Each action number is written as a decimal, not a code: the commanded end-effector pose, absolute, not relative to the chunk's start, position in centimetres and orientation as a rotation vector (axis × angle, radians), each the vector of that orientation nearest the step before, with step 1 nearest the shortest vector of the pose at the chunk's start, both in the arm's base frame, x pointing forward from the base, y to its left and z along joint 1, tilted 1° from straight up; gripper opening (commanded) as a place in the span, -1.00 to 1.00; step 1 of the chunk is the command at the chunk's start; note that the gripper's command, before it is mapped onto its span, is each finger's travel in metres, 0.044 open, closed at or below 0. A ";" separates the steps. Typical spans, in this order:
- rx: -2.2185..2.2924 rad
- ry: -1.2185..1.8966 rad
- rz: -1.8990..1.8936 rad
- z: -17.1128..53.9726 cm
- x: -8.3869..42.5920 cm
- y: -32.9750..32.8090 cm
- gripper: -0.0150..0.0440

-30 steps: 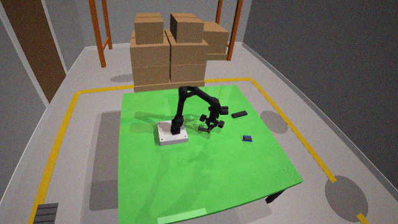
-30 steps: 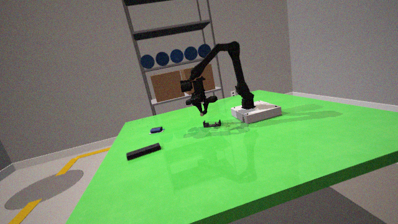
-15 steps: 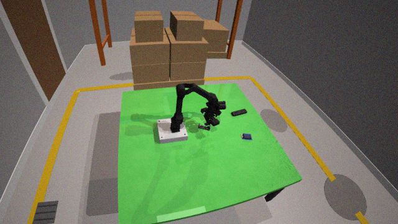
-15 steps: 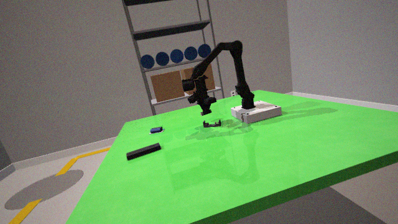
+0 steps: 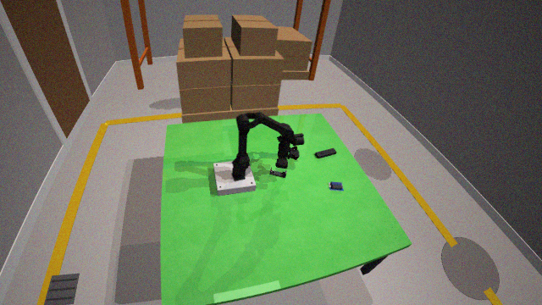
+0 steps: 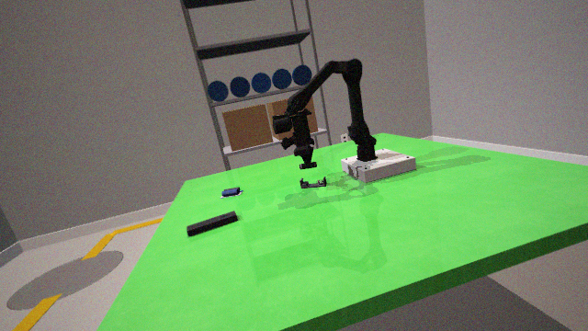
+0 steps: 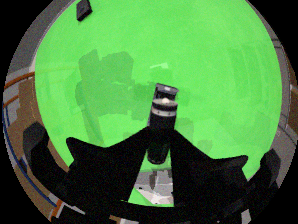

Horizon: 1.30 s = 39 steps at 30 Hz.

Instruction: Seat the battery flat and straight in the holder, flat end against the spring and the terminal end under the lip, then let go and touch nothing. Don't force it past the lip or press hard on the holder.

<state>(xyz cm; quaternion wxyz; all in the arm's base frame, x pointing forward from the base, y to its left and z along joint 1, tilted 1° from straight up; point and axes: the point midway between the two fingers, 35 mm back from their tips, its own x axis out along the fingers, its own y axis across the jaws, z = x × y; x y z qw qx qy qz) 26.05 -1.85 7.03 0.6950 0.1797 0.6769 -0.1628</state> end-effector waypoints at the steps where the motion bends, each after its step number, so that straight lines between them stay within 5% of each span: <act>1: 0.517 1.492 -0.476 7.1 25.7 -1.3 -0.25; 39: 0.421 1.220 -0.516 2.8 26.3 -1.6 -0.25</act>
